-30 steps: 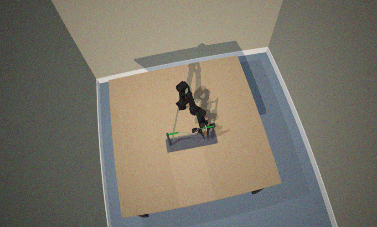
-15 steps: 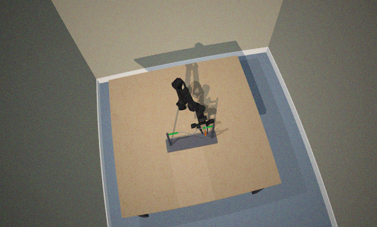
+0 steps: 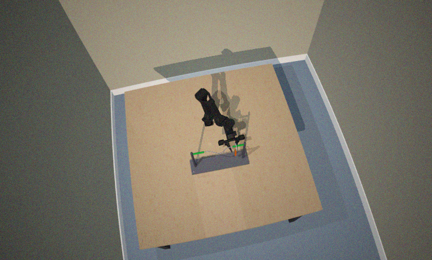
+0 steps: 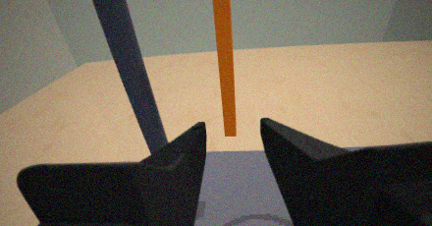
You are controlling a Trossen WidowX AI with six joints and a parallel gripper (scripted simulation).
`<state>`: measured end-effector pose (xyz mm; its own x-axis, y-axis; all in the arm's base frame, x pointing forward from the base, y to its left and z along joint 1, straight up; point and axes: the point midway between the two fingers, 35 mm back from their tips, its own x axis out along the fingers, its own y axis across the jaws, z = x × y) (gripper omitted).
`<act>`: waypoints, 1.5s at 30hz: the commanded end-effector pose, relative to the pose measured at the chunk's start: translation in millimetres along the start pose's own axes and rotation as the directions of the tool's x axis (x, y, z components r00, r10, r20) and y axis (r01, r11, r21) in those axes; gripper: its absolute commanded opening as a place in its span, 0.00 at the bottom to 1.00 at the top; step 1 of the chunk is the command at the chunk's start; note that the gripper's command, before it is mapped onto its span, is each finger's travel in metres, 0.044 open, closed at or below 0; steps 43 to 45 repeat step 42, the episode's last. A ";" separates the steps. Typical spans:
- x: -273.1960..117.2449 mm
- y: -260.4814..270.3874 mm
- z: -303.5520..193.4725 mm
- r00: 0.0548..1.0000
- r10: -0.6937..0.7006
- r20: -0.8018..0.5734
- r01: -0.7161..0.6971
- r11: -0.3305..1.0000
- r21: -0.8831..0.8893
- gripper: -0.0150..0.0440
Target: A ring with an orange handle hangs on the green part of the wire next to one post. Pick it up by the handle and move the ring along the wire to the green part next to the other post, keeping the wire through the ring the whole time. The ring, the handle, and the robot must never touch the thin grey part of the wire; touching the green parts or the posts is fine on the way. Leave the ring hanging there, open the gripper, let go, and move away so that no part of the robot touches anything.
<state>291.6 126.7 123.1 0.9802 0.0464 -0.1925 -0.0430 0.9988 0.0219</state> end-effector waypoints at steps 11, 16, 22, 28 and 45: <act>-11.0 1.1 0.9 1.000 0.000 -0.001 0.000 1.000 0.001 0.66; -45.8 -0.3 0.0 1.000 0.000 -0.002 0.000 1.000 0.000 0.88; -50.0 -1.0 -0.5 1.000 0.000 -0.002 0.000 1.000 0.000 1.00; -50.0 -1.0 -0.5 1.000 0.000 -0.002 0.000 1.000 0.000 1.00; -50.0 -1.0 -0.5 1.000 0.000 -0.002 0.000 1.000 0.000 1.00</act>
